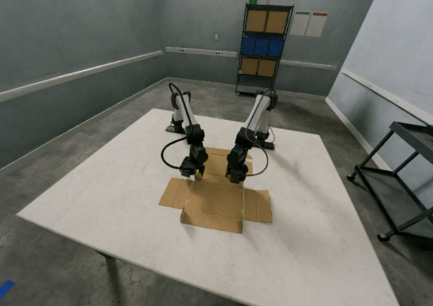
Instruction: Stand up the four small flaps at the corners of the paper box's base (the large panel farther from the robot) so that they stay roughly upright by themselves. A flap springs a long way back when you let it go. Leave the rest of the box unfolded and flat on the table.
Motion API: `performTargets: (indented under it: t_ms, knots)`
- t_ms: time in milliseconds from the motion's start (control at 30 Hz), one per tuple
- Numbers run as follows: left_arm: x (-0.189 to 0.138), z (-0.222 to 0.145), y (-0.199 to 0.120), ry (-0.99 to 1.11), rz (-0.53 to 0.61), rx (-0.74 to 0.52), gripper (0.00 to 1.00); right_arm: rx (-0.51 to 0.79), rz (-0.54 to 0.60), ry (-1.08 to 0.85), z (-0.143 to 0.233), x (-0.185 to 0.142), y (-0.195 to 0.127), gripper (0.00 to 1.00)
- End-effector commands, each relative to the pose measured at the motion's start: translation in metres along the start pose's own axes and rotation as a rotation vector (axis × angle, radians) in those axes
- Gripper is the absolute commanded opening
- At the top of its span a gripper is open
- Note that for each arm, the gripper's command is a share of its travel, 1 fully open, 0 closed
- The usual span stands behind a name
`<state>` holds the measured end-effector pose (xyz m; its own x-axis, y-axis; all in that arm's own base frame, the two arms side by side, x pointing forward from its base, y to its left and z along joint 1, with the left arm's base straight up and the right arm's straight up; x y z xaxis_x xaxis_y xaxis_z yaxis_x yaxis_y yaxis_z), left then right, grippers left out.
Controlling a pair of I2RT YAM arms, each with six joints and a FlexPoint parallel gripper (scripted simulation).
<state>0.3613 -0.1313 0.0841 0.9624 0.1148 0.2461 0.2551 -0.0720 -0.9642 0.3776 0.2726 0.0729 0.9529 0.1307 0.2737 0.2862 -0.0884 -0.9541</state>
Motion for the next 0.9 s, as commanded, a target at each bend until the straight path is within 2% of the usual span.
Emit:
performTargets:
  t_ms: [0,400,800,867]
  knots:
    - [0.011,-0.004,-0.022,0.004,-0.047,-0.021,0.5,-0.002,0.039,-0.015,0.004,-0.007,0.006,0.77]
    - [0.018,0.016,-0.051,0.005,-0.045,-0.025,0.5,-0.002,0.039,-0.015,0.004,-0.007,0.006,0.77]
    - [0.014,0.027,-0.051,0.01,-0.029,-0.018,0.5,-0.002,0.039,-0.015,0.004,-0.007,0.006,0.77]
    - [0.018,0.022,-0.055,0.014,-0.046,-0.022,0.53,-0.002,0.039,-0.015,0.004,-0.007,0.006,0.77]
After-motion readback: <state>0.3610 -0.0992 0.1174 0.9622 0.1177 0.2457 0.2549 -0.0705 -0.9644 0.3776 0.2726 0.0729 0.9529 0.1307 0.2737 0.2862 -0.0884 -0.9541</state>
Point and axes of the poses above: on each arm, the point where the finger pads meet when closed, its own y axis out along the fingers, its own z axis across the jaws, x = y × z, the point moved 6 cm from there along -y, back along the fingers, and after that the axes turned 1 degree about -y, right-handed, at the moved point
